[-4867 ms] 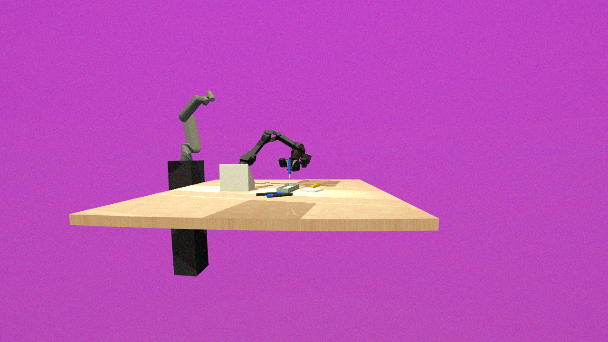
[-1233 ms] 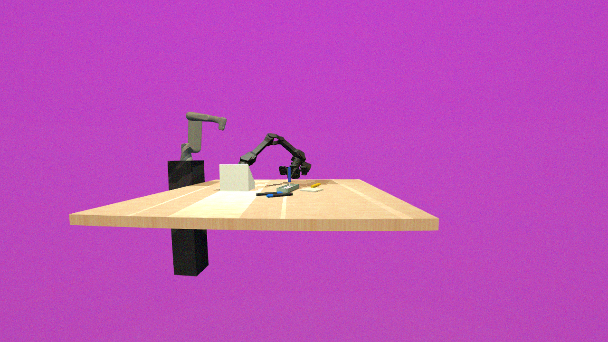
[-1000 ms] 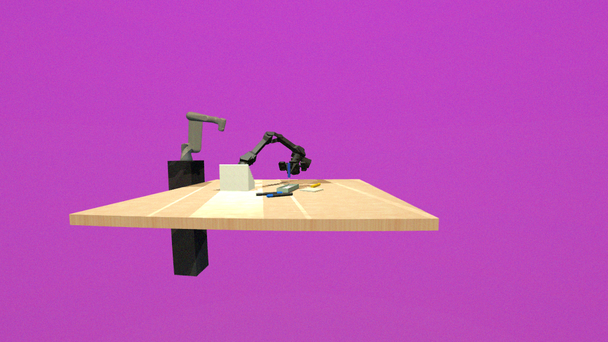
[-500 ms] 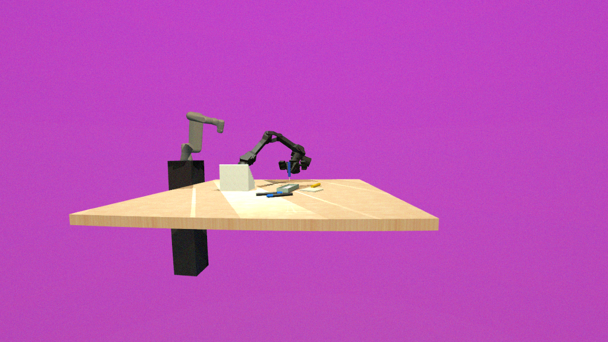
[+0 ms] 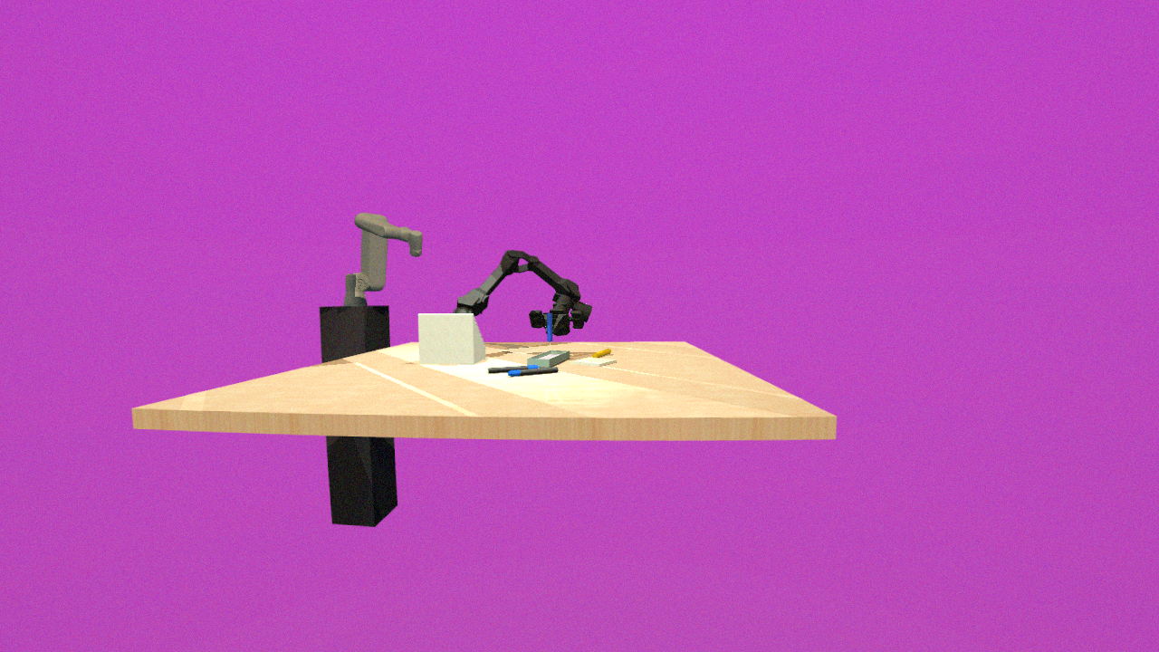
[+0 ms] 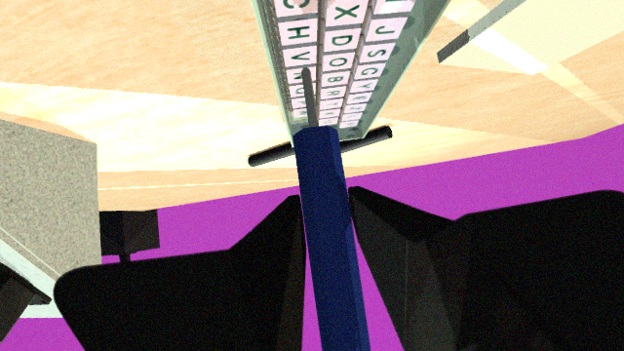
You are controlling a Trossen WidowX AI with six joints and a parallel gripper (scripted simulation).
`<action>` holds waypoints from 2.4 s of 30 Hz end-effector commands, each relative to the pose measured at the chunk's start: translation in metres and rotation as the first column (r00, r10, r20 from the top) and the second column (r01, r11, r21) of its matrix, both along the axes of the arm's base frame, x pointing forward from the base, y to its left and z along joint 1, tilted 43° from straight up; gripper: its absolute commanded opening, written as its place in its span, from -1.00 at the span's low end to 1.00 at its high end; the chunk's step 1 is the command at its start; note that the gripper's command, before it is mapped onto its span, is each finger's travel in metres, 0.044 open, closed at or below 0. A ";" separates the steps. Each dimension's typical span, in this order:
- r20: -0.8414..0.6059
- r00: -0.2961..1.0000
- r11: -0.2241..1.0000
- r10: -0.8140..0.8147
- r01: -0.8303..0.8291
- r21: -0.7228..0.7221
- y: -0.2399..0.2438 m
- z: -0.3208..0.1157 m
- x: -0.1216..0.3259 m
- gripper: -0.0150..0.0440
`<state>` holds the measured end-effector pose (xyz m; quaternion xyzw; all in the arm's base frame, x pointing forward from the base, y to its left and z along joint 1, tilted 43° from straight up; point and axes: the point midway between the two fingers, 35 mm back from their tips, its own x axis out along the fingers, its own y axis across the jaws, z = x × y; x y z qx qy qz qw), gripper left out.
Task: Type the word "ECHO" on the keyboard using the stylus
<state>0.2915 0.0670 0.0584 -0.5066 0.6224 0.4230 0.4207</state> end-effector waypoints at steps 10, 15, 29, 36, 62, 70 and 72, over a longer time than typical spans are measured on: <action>-0.008 1.000 1.000 -0.008 0.008 -0.001 0.001 -0.006 -0.002 -0.22; -0.008 1.000 1.000 -0.008 0.008 -0.001 0.002 -0.008 -0.002 -0.22; -0.008 1.000 1.000 -0.008 0.008 -0.001 0.007 -0.013 -0.002 -0.22; -0.009 1.000 1.000 -0.008 0.008 -0.001 0.008 -0.014 -0.002 -0.22; -0.009 1.000 1.000 -0.008 0.008 -0.001 0.013 -0.019 -0.002 -0.22; -0.008 1.000 1.000 -0.008 0.008 -0.001 0.001 -0.006 -0.001 -0.22; -0.008 1.000 1.000 -0.008 0.008 -0.002 -0.007 0.002 -0.002 -0.22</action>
